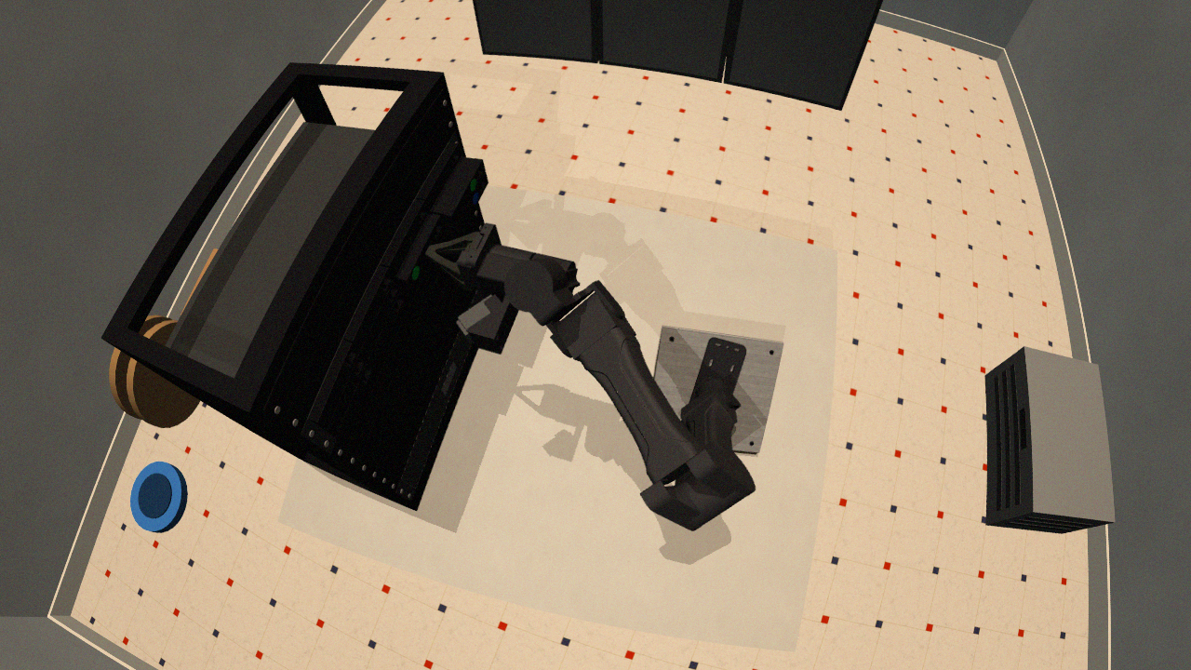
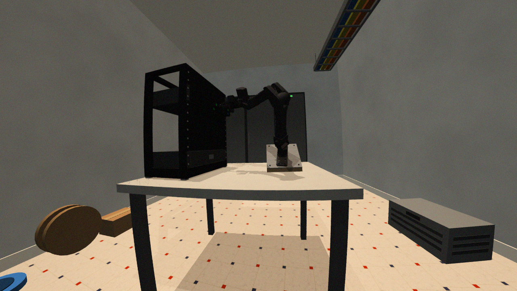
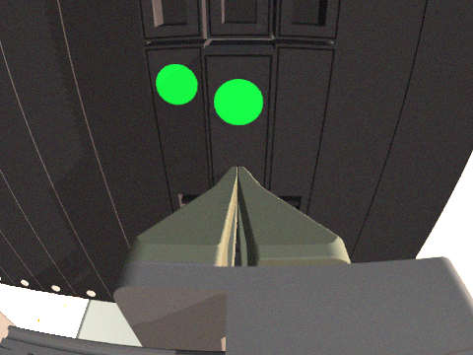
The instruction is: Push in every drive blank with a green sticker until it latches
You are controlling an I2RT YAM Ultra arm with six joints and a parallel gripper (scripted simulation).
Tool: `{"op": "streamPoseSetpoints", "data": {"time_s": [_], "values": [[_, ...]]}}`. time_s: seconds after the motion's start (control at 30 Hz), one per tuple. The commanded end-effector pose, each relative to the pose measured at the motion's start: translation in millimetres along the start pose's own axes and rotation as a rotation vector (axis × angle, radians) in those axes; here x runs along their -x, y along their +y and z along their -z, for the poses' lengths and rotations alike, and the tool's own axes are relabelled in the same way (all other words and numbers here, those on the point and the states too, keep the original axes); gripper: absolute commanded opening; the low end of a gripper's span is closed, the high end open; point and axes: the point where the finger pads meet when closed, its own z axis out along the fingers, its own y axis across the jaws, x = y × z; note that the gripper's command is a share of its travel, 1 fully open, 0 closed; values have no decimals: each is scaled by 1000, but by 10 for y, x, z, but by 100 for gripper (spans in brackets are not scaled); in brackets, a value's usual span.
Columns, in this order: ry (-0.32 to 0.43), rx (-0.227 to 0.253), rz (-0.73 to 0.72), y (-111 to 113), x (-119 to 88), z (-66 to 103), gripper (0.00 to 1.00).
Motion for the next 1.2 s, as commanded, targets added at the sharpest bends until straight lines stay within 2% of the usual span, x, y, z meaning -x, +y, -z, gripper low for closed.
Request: {"op": "streamPoseSetpoints", "data": {"time_s": [0.0, 0.4, 0.5, 1.17], "values": [[-12, -32, 12, -142, 95, -101, 0], [-5, -23, 3, -121, 91, -138, 0], [-15, -35, 14, -157, 129, -161, 0], [-15, -35, 14, -157, 129, -161, 0]]}}
